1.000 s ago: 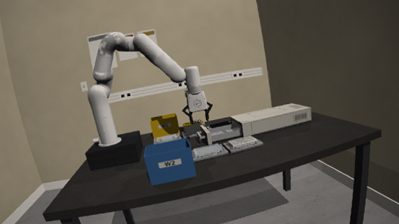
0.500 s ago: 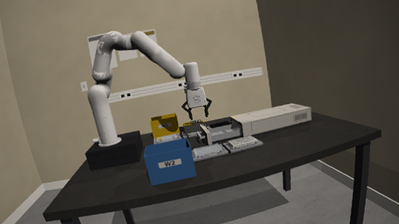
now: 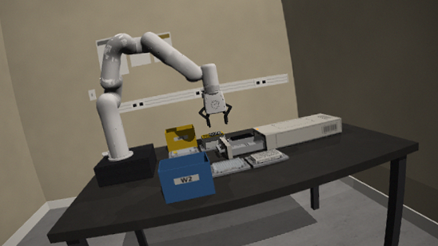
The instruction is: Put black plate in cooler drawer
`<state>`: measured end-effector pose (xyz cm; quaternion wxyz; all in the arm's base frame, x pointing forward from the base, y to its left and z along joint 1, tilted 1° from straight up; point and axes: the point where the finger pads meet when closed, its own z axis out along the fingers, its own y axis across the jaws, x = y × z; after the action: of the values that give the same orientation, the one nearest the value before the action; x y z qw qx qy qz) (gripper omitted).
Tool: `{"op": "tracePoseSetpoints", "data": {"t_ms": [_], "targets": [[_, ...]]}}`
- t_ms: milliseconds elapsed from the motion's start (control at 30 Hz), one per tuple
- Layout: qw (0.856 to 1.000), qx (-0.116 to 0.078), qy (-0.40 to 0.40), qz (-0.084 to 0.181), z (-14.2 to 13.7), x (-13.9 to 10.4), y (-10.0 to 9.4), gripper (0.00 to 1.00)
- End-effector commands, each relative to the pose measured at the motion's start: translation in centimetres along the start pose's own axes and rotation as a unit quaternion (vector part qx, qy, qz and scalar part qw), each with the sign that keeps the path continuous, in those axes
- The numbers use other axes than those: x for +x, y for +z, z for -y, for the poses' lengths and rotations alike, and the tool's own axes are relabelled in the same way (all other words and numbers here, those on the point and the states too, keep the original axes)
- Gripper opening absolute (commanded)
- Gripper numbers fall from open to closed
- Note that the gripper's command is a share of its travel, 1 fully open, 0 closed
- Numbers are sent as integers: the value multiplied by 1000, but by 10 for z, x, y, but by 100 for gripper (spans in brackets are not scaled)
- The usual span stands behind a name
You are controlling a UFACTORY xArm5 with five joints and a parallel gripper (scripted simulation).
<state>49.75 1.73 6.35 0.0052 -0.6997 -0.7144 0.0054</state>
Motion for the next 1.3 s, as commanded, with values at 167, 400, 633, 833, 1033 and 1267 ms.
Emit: {"op": "tracePoseSetpoints", "data": {"t_ms": [167,400,633,833,1033,1267], "targets": [[1000,-2,0,0,-1,0,-13,88],[1000,-2,17,-1,-5,4,-12,100],[991,-2,133,-1,-27,31,-10,100],[980,-2,199,-1,-40,46,-9,100],[955,-2,296,-2,-59,69,-7,100],[927,-2,374,-2,-75,88,-5,100]]}}
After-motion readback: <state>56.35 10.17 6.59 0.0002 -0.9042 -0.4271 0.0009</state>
